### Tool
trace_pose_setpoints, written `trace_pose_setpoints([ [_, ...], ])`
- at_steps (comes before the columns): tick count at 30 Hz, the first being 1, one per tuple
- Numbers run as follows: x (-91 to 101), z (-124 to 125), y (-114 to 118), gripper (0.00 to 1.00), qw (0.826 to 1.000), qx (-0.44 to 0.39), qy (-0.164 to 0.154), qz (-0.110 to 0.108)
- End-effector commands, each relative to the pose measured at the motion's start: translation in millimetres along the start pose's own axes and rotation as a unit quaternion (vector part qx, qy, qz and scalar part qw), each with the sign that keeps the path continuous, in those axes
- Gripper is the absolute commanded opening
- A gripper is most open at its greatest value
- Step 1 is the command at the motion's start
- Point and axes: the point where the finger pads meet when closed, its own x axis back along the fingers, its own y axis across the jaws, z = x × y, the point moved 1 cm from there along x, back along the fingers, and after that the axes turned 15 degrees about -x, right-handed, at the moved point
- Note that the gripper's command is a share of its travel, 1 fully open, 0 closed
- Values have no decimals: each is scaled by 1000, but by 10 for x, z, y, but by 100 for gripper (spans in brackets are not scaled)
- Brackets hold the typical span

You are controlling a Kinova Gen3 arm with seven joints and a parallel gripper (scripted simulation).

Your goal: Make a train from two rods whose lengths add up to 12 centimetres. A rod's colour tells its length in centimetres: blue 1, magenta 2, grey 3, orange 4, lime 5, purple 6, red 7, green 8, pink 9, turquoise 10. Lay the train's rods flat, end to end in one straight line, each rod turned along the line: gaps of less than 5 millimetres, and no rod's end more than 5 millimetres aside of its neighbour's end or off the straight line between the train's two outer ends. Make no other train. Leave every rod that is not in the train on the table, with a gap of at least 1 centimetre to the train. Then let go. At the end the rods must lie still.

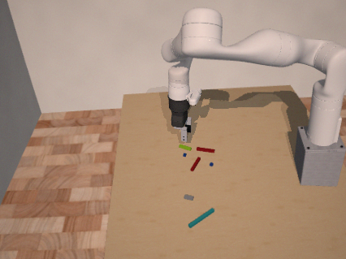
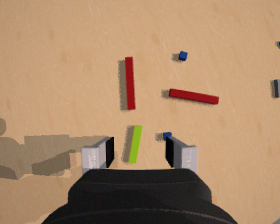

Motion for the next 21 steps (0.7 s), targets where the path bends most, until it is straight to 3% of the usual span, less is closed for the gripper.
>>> trace_pose_setpoints([
  [1,3,-23,-25,100,1000,-16,0,1],
  [21,15,-64,-44,100,996,-84,1,2],
])
